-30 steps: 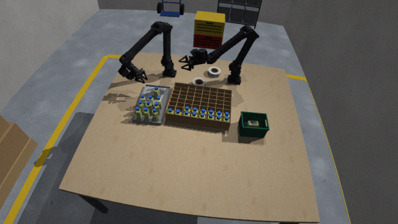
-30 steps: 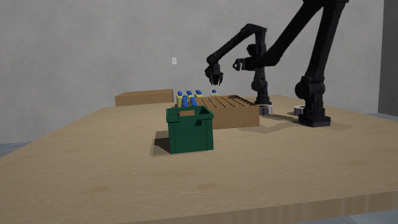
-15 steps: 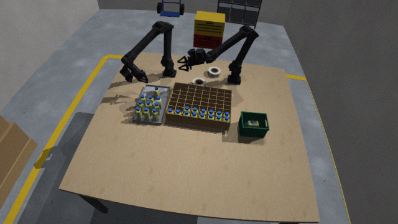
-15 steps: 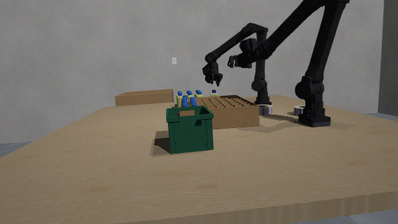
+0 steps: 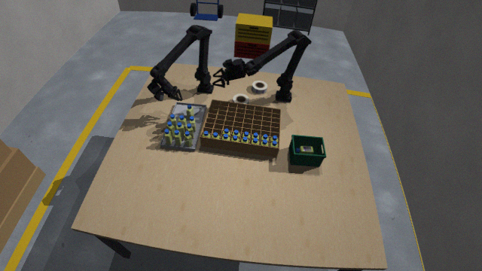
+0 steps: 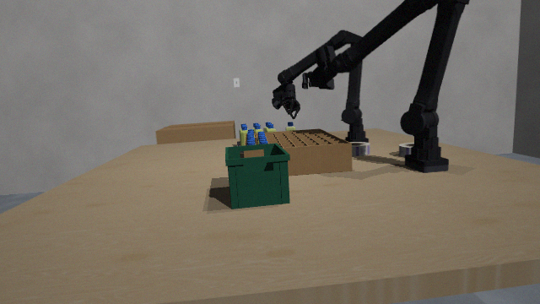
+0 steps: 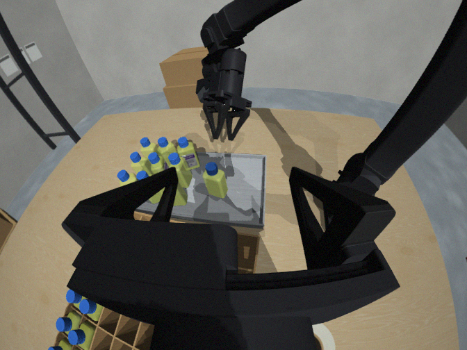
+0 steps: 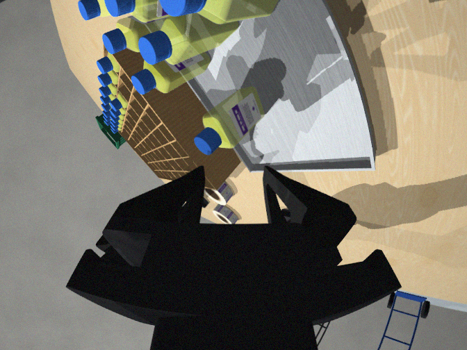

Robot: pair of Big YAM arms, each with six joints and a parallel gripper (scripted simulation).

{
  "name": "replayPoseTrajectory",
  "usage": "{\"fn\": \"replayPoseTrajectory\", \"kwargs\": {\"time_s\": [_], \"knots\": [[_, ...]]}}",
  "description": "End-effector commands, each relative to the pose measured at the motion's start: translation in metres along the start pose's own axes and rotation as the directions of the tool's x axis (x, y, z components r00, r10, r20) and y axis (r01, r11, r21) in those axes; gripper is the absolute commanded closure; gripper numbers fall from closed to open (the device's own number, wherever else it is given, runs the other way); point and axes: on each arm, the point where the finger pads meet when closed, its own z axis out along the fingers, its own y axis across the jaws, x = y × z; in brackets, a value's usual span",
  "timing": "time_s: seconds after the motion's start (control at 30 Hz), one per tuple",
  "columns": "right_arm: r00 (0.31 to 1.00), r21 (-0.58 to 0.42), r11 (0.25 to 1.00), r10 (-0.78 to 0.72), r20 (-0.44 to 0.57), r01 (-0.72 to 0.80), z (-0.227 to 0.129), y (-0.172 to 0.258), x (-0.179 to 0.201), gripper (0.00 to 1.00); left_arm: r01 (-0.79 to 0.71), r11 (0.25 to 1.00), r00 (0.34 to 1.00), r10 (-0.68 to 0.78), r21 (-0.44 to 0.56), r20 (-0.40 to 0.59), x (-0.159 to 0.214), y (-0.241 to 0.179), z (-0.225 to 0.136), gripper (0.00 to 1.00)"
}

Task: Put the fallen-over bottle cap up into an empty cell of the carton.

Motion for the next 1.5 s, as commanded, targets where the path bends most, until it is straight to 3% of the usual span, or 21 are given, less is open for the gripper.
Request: {"fn": "replayPoseTrajectory", "kwargs": {"time_s": [0.0,0.2,0.37,0.7,0.77,0.93,1.27,1.33,1.47], "knots": [[0.94,0.034,0.94,-0.339,0.023,0.338,-0.002,0.013,0.001,0.49,-0.061,0.998,0.998,0.06,0.018,0.004,-0.046,0.03,0.012,0.0],[0.881,0.056,0.88,-0.474,0.014,0.472,0.003,0.016,0.003,0.49,-0.071,0.996,0.997,0.072,0.049,-0.021,-0.05,0.037,0.015,0.0],[0.746,0.086,0.743,-0.666,-0.01,0.664,0.009,0.019,0.005,0.49,-0.086,0.992,0.994,0.092,0.097,-0.059,-0.055,0.047,0.02,0.0],[0.462,0.12,0.453,-0.884,-0.065,0.883,0.017,0.026,0.006,0.49,-0.099,0.98,0.986,0.119,0.17,-0.114,-0.063,0.062,0.028,0.0],[0.462,0.12,0.453,-0.884,-0.065,0.883,0.017,0.026,0.006,0.49,-0.099,0.98,0.986,0.119,0.17,-0.114,-0.063,0.062,0.028,0.0],[0.244,0.123,0.23,-0.963,-0.111,0.965,0.022,0.029,0.008,0.49,-0.108,0.971,0.979,0.14,0.212,-0.145,-0.068,0.071,0.032,0.0],[-0.116,0.104,-0.137,-0.976,-0.186,0.985,0.029,0.037,0.009,0.49,-0.113,0.954,0.967,0.17,0.279,-0.191,-0.075,0.085,0.039,0.0],[-0.116,0.104,-0.137,-0.976,-0.186,0.985,0.029,0.037,0.009,0.49,-0.113,0.954,0.967,0.17,0.279,-0.191,-0.075,0.085,0.039,0.0],[-0.298,0.078,-0.321,-0.928,-0.222,0.944,0.033,0.04,0.01,0.49,-0.124,0.939,0.956,0.2,0.32,-0.217,-0.079,0.093,0.043,0.0]]}}
